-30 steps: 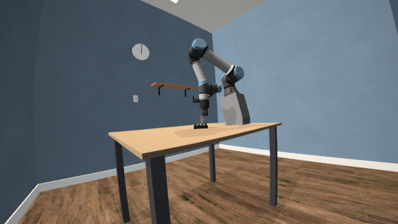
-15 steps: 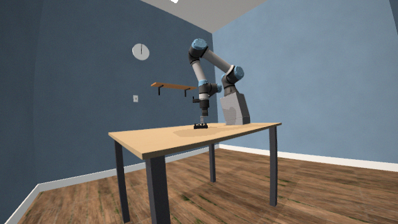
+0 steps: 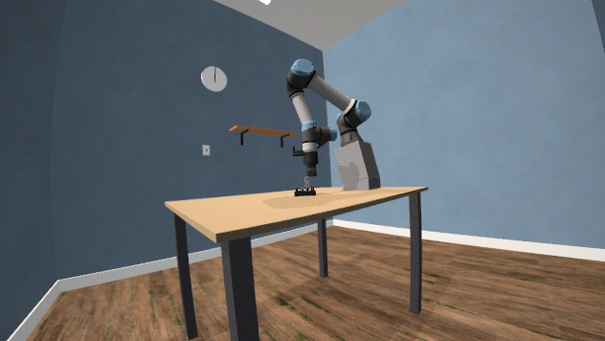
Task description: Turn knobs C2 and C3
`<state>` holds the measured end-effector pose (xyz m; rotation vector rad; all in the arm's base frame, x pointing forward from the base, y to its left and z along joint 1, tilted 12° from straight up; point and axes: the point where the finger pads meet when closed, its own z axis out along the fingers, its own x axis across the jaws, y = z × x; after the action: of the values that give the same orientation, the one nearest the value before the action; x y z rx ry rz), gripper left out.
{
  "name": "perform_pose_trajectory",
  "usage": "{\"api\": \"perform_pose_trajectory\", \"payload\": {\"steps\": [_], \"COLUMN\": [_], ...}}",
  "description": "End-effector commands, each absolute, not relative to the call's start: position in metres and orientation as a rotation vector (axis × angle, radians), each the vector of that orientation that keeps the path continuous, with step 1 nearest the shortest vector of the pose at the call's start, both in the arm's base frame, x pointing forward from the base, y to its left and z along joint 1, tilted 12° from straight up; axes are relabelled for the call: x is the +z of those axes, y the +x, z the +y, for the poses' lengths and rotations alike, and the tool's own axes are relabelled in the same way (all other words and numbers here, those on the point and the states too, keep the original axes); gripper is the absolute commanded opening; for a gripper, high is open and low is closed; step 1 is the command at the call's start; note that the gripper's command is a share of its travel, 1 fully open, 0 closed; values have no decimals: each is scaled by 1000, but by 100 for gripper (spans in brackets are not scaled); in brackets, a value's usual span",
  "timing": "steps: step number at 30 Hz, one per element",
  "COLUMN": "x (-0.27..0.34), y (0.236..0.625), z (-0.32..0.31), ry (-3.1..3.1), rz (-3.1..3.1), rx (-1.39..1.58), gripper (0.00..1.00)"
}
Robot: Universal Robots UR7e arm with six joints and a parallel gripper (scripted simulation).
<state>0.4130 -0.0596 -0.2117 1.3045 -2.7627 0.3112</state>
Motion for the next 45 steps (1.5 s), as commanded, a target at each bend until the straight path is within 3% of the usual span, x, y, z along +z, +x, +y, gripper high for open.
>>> {"api": "perform_pose_trajectory", "payload": {"steps": [1,45], "x": [-211,-211], "y": [413,413], "z": [-60,-60], "ry": [1360,2128], "rz": [-2733,-2109], "rx": [310,252], "gripper": [30,30]}}
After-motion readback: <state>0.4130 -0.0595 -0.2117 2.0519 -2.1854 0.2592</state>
